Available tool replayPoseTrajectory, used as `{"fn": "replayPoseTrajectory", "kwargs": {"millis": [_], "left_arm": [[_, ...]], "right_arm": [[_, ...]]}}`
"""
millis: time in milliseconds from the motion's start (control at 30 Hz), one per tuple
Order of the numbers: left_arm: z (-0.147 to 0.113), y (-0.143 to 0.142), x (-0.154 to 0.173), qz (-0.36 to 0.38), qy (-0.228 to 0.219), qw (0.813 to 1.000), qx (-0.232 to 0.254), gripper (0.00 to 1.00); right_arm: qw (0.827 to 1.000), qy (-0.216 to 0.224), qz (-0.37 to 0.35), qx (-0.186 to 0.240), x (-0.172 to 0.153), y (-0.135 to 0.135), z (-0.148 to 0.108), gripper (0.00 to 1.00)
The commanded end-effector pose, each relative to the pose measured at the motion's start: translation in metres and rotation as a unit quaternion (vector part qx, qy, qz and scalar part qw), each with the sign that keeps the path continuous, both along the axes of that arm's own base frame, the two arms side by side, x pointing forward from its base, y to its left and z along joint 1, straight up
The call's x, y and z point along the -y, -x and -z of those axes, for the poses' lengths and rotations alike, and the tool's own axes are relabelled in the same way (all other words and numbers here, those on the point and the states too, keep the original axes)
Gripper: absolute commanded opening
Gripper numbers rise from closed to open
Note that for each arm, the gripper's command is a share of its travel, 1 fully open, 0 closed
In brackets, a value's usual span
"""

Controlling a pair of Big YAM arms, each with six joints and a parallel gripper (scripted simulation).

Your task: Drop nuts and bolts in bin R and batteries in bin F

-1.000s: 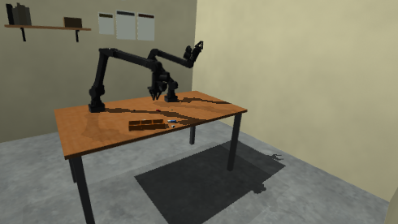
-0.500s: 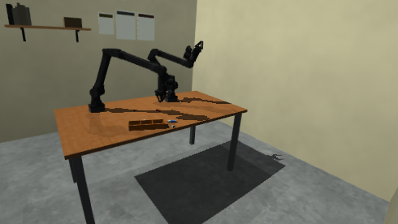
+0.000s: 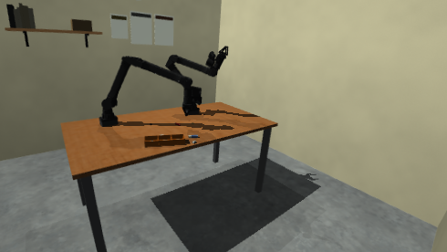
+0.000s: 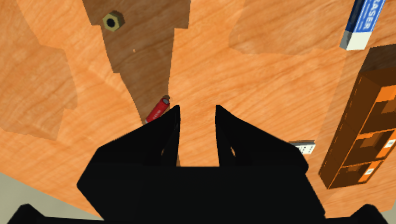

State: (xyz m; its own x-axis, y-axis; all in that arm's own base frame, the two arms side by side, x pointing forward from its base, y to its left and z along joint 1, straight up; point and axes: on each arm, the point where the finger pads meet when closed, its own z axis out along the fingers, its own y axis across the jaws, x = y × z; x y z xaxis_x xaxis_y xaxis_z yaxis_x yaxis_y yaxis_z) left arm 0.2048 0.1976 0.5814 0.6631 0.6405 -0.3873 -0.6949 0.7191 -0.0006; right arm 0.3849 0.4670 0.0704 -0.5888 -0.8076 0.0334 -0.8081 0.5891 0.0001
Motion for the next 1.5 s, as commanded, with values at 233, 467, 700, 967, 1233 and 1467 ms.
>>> {"fn": "replayPoseTrajectory", "kwargs": {"millis": [233,467,700,967,1233,1467], "left_arm": [[-0.005,0.01,0.004,-0.009,-0.012,1.0,0.011,1.0],[-0.005,0.01,0.004,-0.009,-0.012,1.0,0.011,1.0],[-0.005,0.01,0.004,-0.009,-0.012,1.0,0.011,1.0],[-0.005,0.01,0.004,-0.009,-0.012,1.0,0.011,1.0],[-0.005,0.01,0.004,-0.009,-0.012,1.0,0.011,1.0],[-0.005,0.01,0.004,-0.009,-0.012,1.0,0.011,1.0]], "right_arm": [[0.999,-0.032,-0.022,0.022,-0.082,0.022,0.005,0.3],[0.999,-0.027,-0.022,0.018,-0.114,0.045,0.017,0.3],[0.999,-0.027,-0.022,0.019,-0.107,0.017,0.013,0.3],[0.998,-0.045,-0.022,0.029,-0.116,0.037,-0.019,0.3],[0.999,-0.034,-0.022,0.022,-0.105,0.052,0.003,0.3],[0.999,-0.033,-0.021,0.023,-0.094,0.036,0.003,0.3]]}}
